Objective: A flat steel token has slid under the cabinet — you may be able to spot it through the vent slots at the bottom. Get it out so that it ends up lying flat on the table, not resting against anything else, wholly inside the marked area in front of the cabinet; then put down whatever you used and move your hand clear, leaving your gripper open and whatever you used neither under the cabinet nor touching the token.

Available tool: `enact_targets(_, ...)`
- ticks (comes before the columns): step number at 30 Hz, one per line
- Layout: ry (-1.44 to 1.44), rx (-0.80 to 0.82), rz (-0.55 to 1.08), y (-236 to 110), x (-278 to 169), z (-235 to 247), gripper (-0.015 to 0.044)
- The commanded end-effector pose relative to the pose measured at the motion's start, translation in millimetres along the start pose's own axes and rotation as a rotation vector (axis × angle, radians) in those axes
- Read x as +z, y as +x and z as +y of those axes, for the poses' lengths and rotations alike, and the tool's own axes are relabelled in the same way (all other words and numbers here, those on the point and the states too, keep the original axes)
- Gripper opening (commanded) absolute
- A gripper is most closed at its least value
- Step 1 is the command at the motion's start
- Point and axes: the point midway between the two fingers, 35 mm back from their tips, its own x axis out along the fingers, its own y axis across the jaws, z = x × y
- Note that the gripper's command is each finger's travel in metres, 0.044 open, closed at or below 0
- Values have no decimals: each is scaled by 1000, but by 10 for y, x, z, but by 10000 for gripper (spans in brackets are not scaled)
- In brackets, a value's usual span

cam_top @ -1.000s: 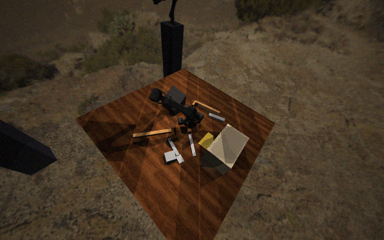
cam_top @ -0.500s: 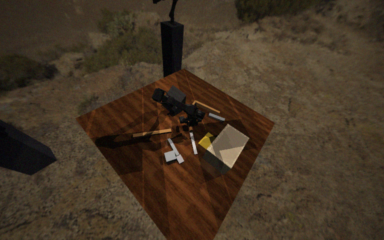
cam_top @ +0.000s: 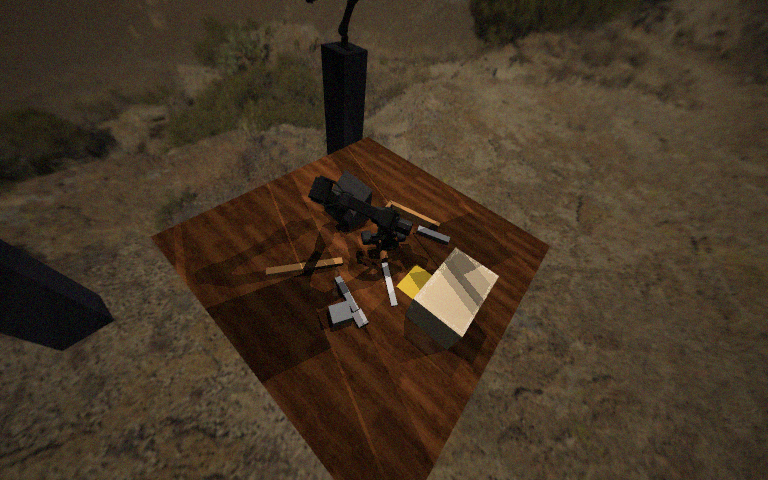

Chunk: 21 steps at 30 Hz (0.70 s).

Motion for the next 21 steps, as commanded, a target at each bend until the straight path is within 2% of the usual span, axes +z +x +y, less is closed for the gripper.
enact_targets(1,-3,5,-1,-11,-35,68,0)
enact_targets(21,-3,6,-1,-13,-210,252,0)
